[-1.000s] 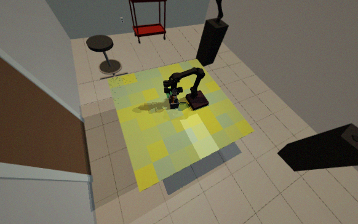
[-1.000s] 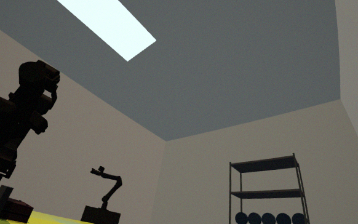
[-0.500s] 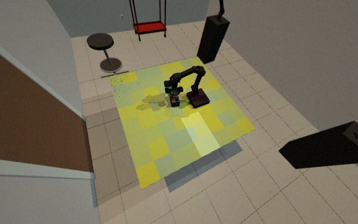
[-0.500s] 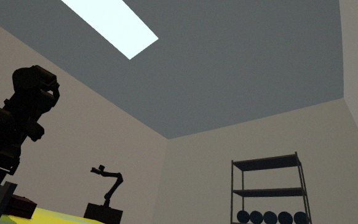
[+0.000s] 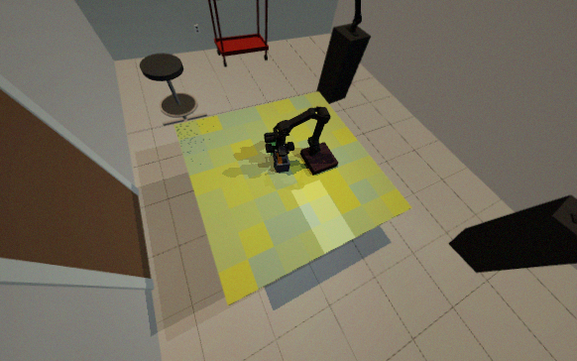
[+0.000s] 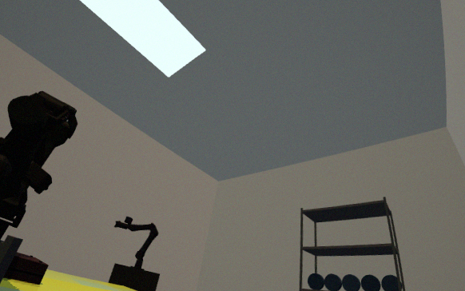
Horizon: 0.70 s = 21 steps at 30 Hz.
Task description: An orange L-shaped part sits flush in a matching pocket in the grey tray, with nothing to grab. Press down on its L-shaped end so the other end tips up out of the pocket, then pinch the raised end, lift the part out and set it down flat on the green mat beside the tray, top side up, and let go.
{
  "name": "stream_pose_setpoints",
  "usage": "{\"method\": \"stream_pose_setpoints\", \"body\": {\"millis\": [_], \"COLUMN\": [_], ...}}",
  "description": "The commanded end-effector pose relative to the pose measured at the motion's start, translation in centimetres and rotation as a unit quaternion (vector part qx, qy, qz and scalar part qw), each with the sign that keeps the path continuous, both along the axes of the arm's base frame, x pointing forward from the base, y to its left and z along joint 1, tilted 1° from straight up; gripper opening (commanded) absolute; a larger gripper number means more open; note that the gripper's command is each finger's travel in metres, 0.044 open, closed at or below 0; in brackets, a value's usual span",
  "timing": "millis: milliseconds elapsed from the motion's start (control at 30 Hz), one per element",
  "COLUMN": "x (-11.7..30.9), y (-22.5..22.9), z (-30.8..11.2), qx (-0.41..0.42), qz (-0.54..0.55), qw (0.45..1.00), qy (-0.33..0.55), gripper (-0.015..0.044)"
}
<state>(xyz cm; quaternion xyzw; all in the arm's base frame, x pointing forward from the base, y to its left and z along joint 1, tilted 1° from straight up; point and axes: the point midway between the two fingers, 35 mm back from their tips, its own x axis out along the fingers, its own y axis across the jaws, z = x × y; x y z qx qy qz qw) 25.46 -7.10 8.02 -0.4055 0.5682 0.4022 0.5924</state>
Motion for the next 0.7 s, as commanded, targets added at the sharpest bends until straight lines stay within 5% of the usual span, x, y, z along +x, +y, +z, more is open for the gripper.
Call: {"method": "stream_pose_setpoints", "body": {"millis": [0, 467, 667], "x": [-0.1, -0.2, -0.1], "y": [0.0, 0.1, 0.1], "z": [-0.9, -2.7, -2.3], "qx": [0.000, 0.000, 0.000], "qz": [0.002, 0.002, 0.001], "qw": [1.000, 1.000, 1.000], "qy": [0.005, 0.005, 0.001], "gripper": [0.0280, 0.0280, 0.0142]}}
